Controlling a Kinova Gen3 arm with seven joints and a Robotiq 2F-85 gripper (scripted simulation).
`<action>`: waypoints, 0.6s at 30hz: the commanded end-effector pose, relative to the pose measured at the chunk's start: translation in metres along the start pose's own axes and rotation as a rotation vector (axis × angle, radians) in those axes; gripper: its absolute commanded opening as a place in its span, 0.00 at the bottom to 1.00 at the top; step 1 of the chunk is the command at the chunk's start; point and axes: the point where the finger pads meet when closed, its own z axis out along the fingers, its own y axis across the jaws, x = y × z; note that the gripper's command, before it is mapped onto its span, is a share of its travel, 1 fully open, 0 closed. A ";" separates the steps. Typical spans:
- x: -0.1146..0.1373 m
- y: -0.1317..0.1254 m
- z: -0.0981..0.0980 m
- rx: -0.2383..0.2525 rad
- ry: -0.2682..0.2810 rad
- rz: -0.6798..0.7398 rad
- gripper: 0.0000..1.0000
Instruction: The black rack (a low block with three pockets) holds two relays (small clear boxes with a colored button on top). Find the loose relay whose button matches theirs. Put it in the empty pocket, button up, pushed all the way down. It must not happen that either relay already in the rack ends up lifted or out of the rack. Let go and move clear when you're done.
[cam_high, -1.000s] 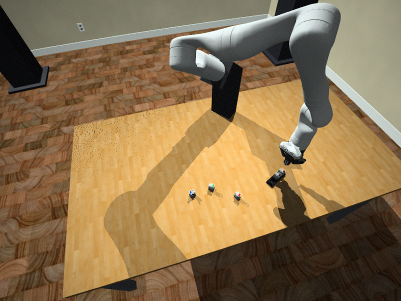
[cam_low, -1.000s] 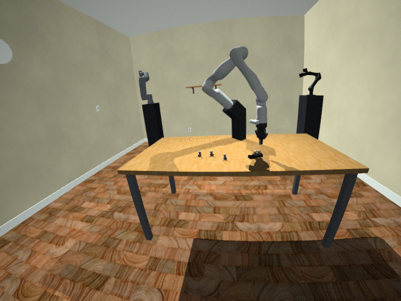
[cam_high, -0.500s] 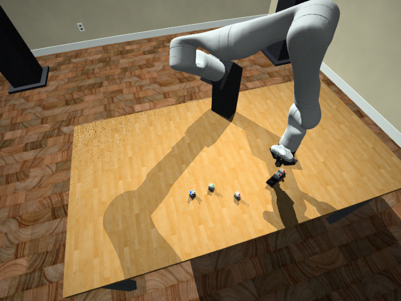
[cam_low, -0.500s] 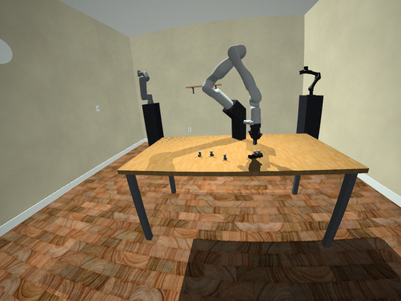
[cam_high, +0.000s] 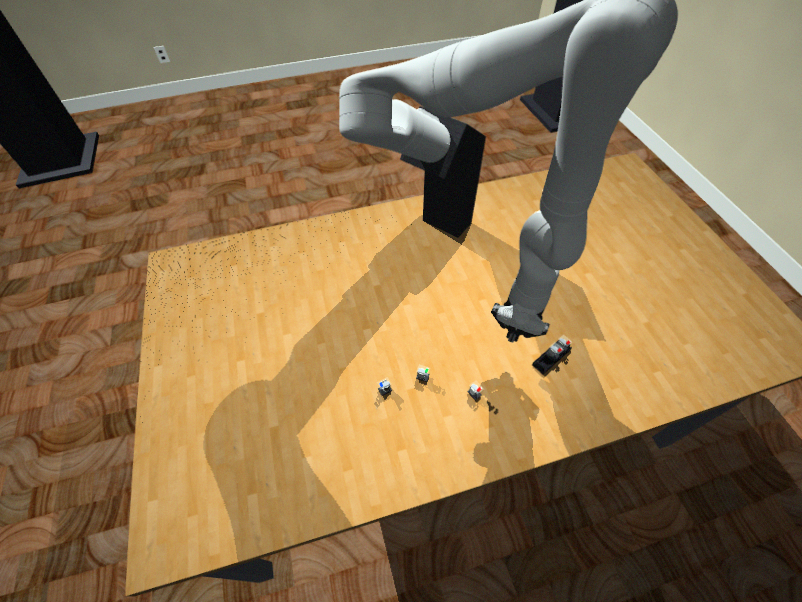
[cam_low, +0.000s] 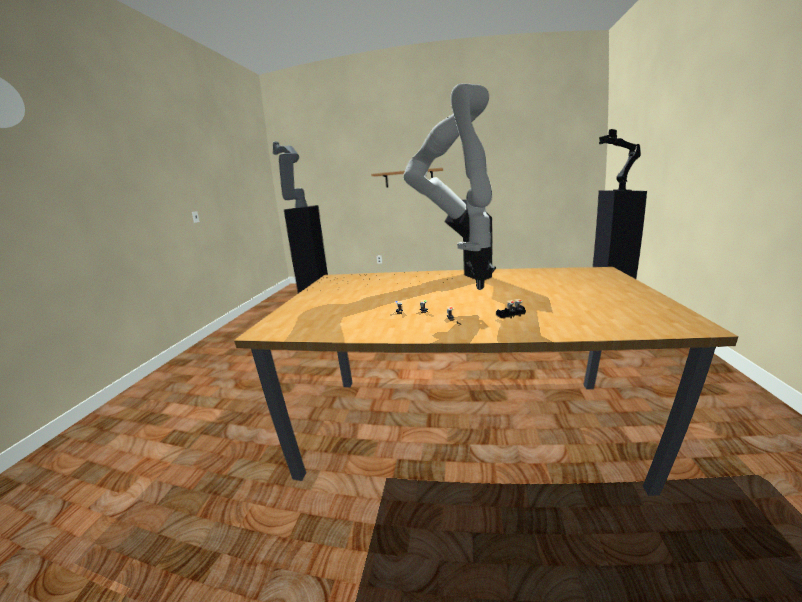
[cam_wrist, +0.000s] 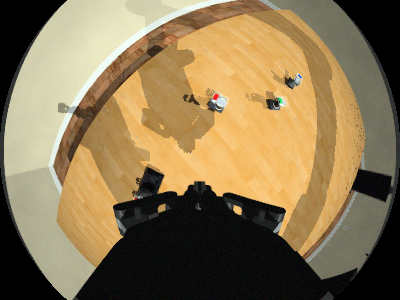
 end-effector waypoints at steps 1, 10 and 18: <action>0.013 0.023 -0.002 0.006 0.010 -0.048 0.00; 0.047 0.069 -0.002 0.004 0.010 -0.193 0.00; 0.085 0.120 -0.001 0.002 0.009 -0.353 0.00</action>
